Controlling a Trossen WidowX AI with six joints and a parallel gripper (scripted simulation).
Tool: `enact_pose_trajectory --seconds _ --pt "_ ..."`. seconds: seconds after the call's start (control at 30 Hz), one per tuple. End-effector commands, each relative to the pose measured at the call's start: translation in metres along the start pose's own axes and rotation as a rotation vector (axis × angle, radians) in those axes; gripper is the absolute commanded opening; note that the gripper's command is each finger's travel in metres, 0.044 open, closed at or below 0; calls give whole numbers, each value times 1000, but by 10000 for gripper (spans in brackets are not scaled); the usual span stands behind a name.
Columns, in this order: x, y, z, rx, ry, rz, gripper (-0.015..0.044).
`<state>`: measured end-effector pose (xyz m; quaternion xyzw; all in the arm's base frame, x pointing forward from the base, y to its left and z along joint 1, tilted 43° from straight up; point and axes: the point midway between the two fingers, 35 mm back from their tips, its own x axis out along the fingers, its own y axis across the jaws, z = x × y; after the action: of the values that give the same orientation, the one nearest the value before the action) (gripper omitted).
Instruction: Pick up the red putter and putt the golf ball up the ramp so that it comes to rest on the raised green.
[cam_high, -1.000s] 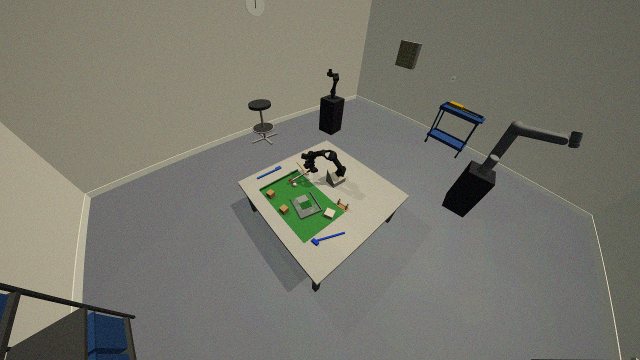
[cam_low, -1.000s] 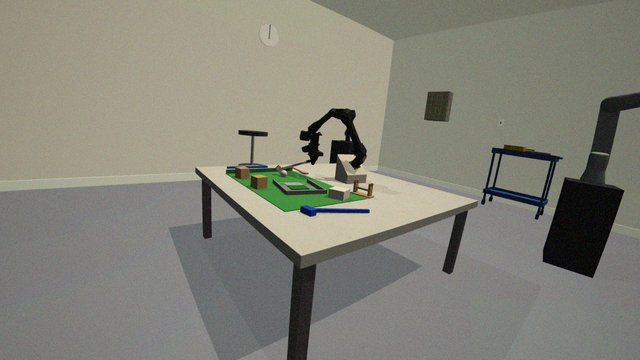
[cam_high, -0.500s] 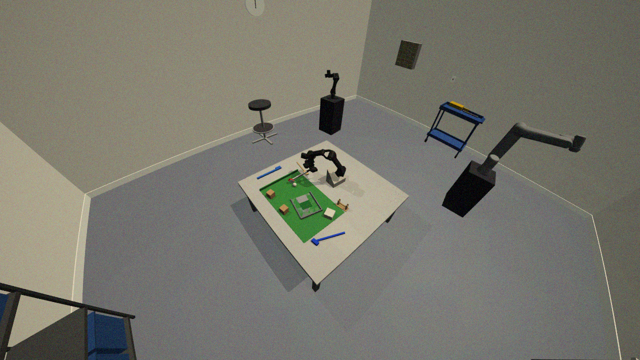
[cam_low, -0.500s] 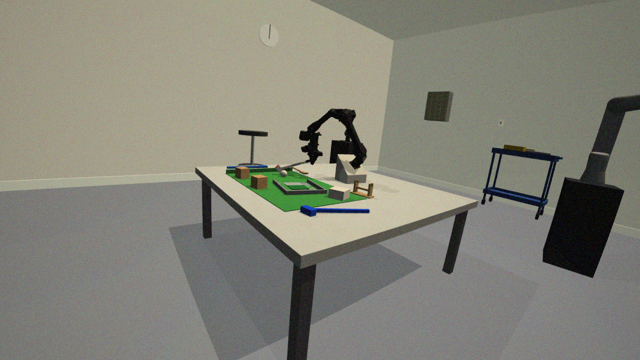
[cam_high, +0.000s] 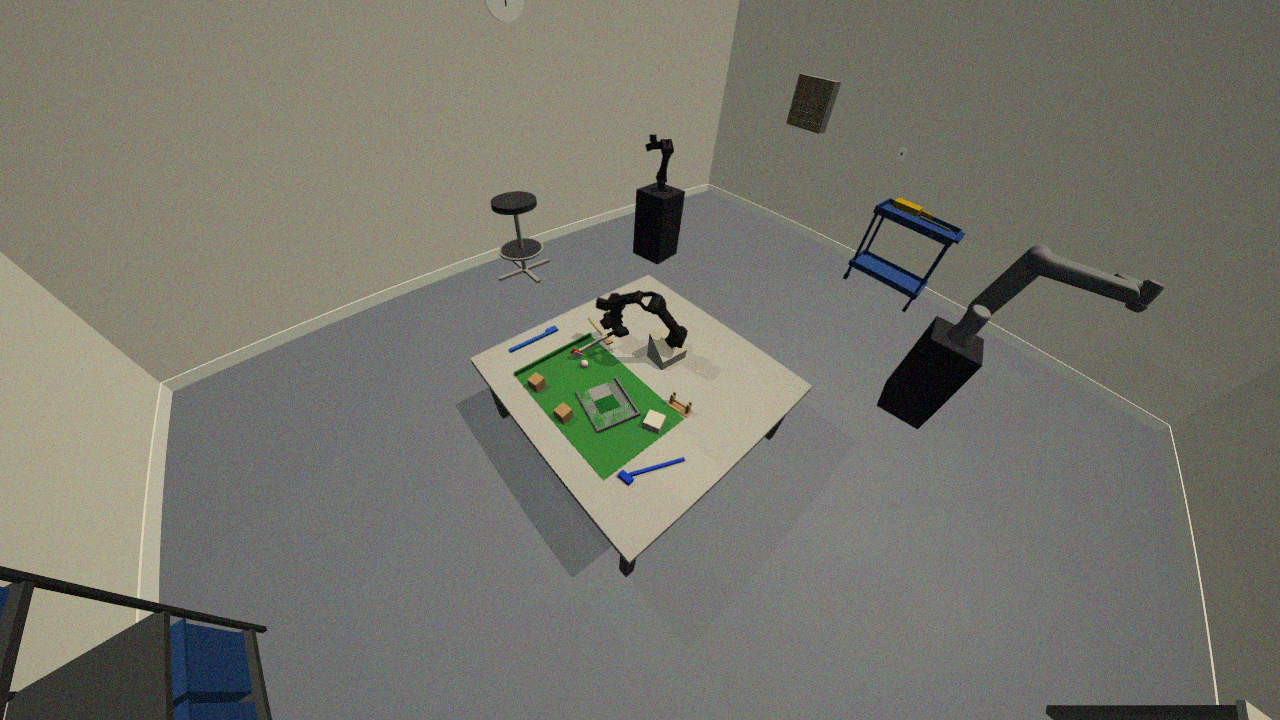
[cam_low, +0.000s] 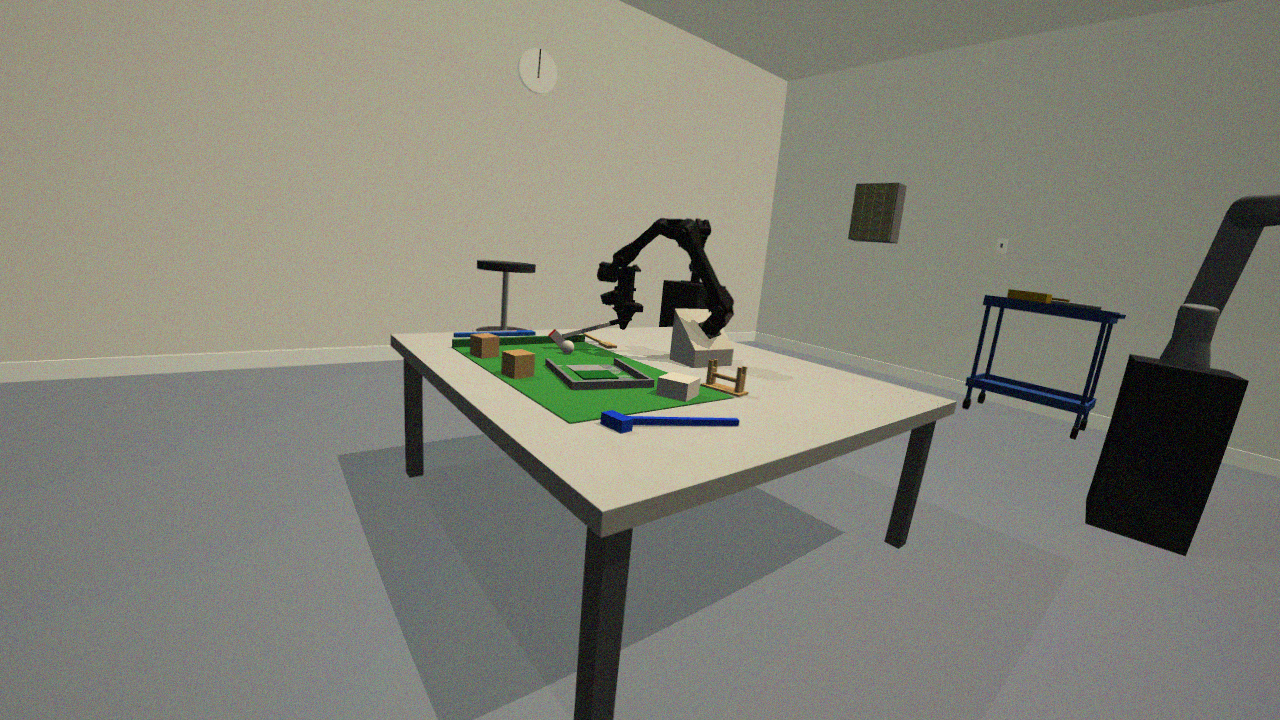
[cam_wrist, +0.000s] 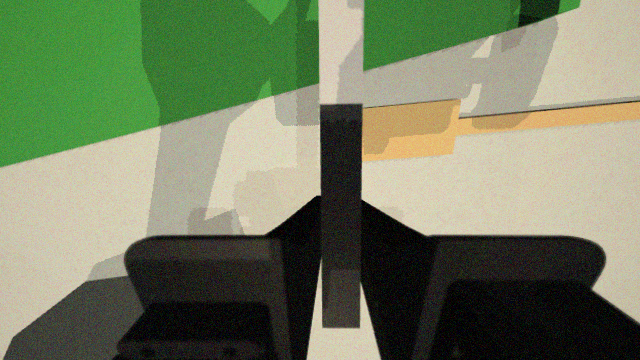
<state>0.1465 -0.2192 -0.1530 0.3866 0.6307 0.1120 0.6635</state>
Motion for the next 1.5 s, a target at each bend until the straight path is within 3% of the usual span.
enact_pose_trajectory --seconds 0.0,0.37,0.63,0.97,1.47 --pt "-1 8 2 0 -1 -1 0" --pt "0 134 1 -6 -1 5 0" --pt "-6 135 2 -6 -1 4 0" --pt "-59 135 1 -5 -1 3 0" --pt "-51 134 -1 6 5 12 0"
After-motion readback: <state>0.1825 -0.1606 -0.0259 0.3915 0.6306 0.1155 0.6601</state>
